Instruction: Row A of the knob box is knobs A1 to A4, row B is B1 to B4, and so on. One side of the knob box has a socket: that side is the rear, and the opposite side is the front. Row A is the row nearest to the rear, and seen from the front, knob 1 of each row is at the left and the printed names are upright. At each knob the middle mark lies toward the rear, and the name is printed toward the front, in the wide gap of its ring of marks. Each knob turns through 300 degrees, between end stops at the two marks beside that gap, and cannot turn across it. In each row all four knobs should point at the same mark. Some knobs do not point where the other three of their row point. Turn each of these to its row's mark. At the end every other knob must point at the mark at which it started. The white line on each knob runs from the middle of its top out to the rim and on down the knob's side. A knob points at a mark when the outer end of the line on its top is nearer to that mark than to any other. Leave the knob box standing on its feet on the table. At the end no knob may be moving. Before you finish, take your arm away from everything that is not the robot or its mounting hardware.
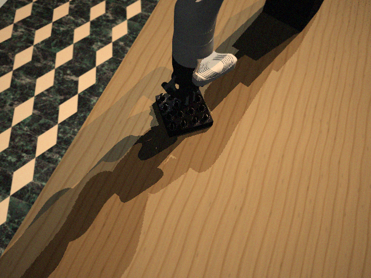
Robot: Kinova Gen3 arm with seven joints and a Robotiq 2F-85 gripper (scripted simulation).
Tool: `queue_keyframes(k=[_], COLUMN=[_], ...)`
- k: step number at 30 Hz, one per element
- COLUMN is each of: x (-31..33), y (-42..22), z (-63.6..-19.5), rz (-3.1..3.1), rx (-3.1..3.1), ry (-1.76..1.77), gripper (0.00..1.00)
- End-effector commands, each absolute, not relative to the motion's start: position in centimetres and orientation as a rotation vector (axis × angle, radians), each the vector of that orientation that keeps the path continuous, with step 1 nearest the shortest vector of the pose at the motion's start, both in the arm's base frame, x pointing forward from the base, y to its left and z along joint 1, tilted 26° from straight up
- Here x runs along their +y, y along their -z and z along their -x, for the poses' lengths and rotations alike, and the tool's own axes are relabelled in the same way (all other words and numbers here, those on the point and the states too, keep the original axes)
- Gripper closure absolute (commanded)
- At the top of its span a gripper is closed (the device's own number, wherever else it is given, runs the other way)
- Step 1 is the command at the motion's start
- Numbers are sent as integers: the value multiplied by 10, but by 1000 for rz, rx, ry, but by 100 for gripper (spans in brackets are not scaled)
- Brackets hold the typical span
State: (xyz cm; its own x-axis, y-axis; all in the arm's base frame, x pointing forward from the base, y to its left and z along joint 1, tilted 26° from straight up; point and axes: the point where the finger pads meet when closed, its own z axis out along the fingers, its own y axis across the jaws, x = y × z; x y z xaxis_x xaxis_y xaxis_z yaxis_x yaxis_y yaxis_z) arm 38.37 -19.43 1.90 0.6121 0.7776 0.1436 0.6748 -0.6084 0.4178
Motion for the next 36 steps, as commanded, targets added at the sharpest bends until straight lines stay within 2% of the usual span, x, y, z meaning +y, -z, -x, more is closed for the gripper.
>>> queue_keyframes(k=[1,36], x=[-196,-196], y=[-19,-19], z=[-384,-384], rz=[-2518,-2442], rx=[1165,1290], ry=[-448,-421], gripper=[92,92])
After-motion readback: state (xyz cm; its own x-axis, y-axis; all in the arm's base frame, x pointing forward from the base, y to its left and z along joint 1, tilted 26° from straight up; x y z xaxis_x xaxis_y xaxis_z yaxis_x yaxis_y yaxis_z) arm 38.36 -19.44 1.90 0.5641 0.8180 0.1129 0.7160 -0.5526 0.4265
